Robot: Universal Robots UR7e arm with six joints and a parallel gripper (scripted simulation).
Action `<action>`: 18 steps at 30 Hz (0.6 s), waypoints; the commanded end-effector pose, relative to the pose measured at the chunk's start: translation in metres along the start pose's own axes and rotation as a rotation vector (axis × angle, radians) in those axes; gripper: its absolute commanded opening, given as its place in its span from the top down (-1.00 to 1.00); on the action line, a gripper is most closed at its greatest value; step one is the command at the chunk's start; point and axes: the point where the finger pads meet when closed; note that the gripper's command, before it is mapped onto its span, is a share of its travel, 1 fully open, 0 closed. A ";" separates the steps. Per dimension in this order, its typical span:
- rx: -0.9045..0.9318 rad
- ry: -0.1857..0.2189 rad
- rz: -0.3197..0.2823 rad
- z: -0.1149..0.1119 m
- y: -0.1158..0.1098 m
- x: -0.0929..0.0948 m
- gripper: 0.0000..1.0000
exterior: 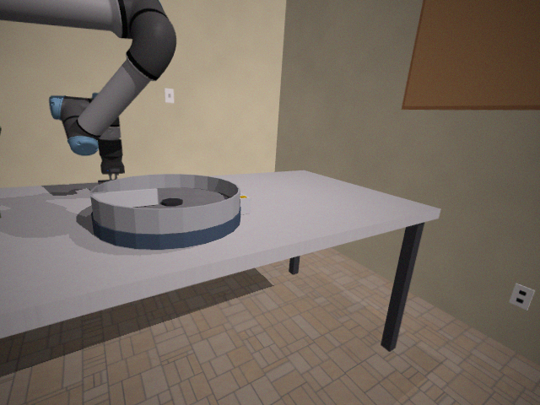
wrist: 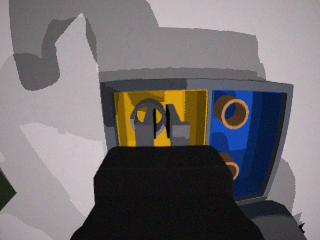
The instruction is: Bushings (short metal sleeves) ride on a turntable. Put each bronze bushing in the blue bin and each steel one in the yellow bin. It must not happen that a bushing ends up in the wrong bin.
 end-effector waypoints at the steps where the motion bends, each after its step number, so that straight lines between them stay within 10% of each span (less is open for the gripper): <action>1: 0.000 -0.001 0.001 0.000 0.000 0.000 1.00; 18: 0.000 -0.001 0.001 0.000 0.000 0.012 1.00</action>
Point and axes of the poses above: the point where the finger pads meet when closed, its own x axis out along the fingers, its own z axis across the jaws, y = z × x, and after that the axes turned 1 degree about x, right-handed
